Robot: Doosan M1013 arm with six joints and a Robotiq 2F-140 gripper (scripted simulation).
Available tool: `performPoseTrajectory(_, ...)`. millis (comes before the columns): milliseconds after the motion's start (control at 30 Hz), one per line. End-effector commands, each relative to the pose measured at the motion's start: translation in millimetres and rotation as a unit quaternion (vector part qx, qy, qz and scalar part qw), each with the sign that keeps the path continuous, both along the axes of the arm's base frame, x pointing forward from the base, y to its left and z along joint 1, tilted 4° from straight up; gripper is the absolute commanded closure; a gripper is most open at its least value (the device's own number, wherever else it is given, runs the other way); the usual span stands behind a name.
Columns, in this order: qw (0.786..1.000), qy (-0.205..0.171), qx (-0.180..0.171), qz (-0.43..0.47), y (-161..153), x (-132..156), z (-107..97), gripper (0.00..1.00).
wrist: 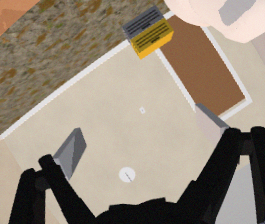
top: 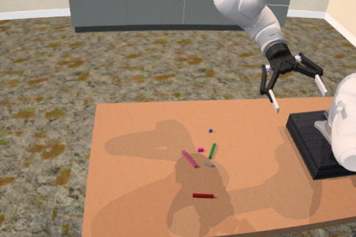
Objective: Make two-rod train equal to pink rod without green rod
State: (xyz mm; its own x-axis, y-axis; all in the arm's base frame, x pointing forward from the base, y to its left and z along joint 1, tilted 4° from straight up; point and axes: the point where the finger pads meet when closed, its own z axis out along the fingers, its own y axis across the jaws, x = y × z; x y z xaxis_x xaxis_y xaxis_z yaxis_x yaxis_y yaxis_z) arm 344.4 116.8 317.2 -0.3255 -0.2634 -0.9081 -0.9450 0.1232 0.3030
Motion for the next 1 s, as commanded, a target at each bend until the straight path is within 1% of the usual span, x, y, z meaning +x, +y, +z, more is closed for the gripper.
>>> performPoseTrajectory(0, 1.0, 0.0, 0.0, 0.0, 0, 0, 0, 0.0)
performPoseTrajectory(567, 1.0, 0.0, 0.0, 0.0, 0, 0, 0, 0.0)
performPoseTrajectory(667, 1.0, -0.008, -0.006, 0.003, -1, 0, -4, 0.0)
performPoseTrajectory(767, 0.999, -0.036, -0.029, 0.014, -5, 0, -20, 0.0)
performPoseTrajectory(867, 0.992, -0.092, -0.074, 0.043, -15, 0, -50, 0.0)
performPoseTrajectory(967, 0.983, -0.133, -0.106, 0.068, -23, -1, -71, 0.0)
